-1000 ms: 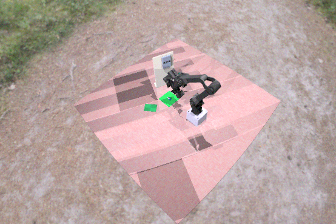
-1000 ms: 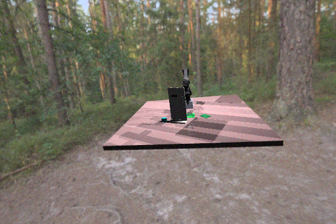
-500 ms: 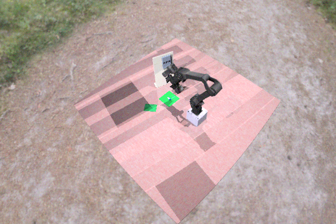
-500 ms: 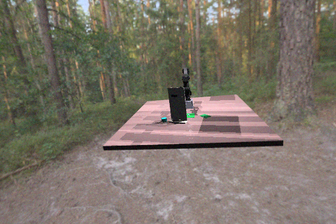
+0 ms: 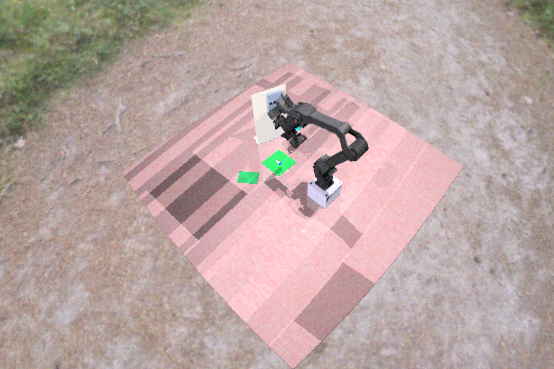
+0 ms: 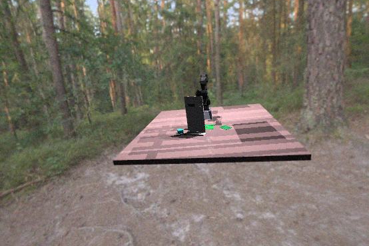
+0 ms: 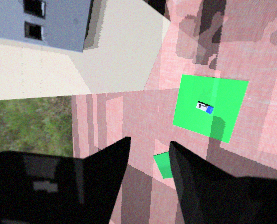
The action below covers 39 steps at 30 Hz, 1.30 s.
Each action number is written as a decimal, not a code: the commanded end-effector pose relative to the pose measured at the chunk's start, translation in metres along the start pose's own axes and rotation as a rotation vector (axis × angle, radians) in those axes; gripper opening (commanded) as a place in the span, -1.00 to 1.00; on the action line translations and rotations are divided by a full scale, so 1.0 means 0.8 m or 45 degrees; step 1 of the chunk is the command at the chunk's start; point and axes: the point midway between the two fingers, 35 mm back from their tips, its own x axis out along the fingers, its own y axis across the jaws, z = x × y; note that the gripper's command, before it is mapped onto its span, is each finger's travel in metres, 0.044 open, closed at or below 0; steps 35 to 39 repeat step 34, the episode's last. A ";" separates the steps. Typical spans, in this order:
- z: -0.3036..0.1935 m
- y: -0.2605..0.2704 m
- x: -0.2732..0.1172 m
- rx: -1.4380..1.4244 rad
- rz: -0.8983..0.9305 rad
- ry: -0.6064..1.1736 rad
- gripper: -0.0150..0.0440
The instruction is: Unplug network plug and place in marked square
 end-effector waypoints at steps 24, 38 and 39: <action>-0.001 0.002 -0.007 -0.005 -0.002 0.006 1.00; -0.001 0.002 -0.007 -0.005 -0.002 0.006 1.00; -0.001 0.002 -0.007 -0.005 -0.002 0.006 1.00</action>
